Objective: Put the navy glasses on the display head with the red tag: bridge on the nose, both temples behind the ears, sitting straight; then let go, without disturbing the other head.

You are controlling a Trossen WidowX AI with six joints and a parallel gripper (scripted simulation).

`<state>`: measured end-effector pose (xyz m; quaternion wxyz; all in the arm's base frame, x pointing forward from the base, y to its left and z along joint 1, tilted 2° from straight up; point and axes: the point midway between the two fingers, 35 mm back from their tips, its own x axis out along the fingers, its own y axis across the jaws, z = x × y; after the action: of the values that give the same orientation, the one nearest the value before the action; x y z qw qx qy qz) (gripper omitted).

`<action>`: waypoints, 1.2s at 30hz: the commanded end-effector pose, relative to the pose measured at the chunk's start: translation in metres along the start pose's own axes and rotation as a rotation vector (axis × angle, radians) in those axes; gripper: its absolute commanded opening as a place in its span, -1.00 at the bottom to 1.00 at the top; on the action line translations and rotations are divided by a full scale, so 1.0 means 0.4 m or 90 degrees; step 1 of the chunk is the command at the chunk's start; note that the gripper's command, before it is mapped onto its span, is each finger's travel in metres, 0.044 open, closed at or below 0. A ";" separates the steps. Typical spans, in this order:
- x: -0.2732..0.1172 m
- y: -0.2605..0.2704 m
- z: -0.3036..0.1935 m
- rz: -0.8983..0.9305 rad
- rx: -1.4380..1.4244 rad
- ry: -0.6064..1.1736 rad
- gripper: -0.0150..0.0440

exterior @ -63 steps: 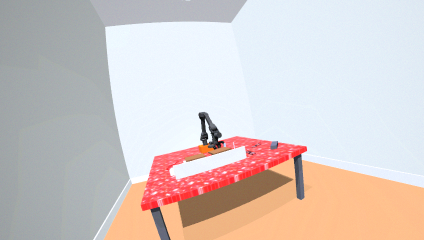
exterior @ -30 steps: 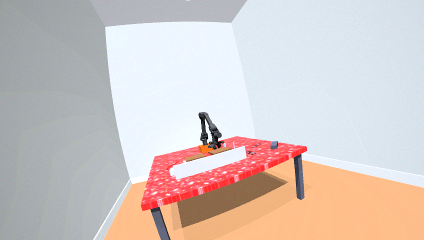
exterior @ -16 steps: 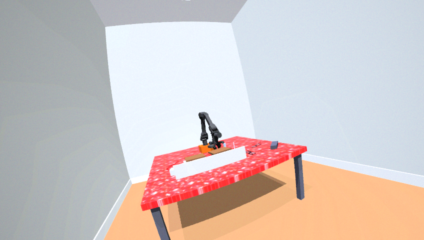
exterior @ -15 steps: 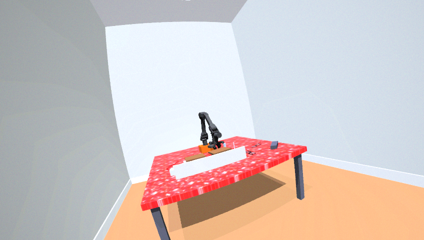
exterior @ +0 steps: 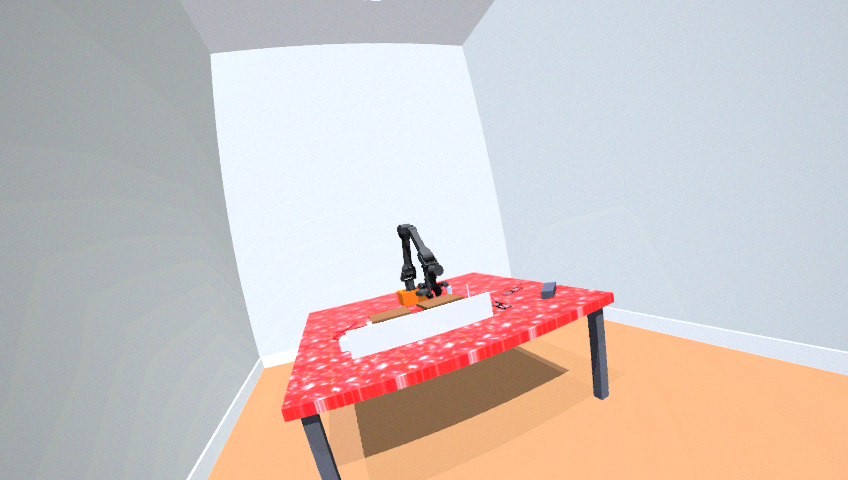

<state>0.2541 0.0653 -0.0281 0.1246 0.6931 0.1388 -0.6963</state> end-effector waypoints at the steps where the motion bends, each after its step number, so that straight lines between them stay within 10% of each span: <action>1: 0.009 0.001 0.008 0.003 0.002 -0.008 -0.02; 36: 0.000 0.000 0.000 0.000 0.000 0.000 -0.49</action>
<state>0.2544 0.0655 -0.0277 0.1240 0.6938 0.1393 -0.6956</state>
